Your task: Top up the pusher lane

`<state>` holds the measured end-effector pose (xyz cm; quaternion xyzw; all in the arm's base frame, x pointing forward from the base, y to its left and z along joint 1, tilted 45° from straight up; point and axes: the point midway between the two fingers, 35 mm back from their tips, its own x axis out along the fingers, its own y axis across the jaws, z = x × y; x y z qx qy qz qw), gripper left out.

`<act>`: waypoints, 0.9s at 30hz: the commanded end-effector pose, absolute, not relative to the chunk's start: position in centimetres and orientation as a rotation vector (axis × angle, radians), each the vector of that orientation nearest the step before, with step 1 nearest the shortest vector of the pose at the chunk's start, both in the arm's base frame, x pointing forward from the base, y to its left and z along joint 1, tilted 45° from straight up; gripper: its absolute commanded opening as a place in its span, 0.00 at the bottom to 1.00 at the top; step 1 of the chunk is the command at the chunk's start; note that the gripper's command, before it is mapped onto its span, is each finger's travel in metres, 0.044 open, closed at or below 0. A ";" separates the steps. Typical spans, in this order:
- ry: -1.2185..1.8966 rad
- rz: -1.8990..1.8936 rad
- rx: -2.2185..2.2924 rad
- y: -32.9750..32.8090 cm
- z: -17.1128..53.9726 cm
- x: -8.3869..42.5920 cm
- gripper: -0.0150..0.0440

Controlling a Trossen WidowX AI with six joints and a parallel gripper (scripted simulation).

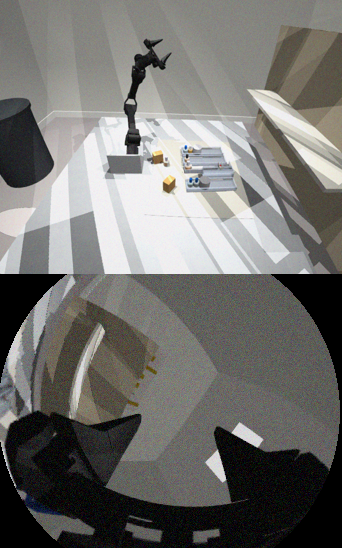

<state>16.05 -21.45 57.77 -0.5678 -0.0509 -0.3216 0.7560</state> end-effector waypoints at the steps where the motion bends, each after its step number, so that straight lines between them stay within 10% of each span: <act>1: -0.082 -0.665 -1.149 -22.9 55.8 17.4 1.00; 27: 0.585 -0.067 -0.106 -23.2 22.2 30.1 1.00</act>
